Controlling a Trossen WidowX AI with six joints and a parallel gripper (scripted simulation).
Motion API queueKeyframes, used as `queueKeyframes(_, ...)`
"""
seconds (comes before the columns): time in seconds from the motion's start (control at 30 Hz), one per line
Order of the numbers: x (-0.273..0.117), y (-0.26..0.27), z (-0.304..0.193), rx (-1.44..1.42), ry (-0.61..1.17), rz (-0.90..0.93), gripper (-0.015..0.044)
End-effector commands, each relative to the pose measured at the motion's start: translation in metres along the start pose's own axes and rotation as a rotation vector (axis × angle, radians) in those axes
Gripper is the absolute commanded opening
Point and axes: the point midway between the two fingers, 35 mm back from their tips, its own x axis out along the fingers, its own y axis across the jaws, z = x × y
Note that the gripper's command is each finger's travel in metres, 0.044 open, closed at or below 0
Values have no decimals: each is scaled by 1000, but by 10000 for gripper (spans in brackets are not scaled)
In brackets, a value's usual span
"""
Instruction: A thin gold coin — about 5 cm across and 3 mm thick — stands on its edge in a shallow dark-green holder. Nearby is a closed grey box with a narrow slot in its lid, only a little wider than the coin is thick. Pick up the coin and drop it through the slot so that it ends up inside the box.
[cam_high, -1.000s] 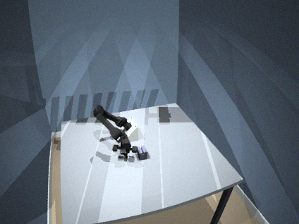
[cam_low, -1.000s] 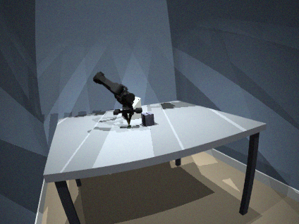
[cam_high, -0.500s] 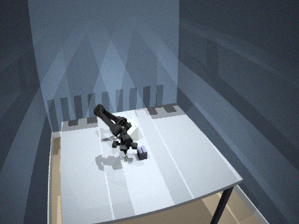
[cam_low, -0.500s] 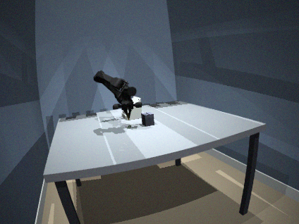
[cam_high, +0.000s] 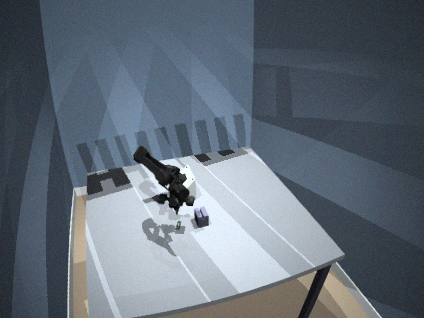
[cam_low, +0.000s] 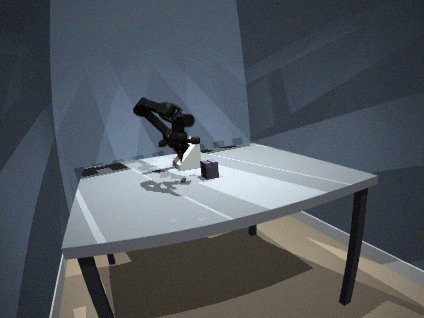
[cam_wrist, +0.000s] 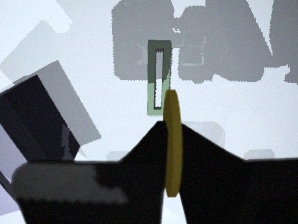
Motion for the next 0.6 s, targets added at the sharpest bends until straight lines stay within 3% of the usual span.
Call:
queueKeyframes(0.0, -7, 0, 0, 7, 0, 3, 0)
queueKeyframes(0.57, -7, 6, -7, -401, 0, 4, 0)
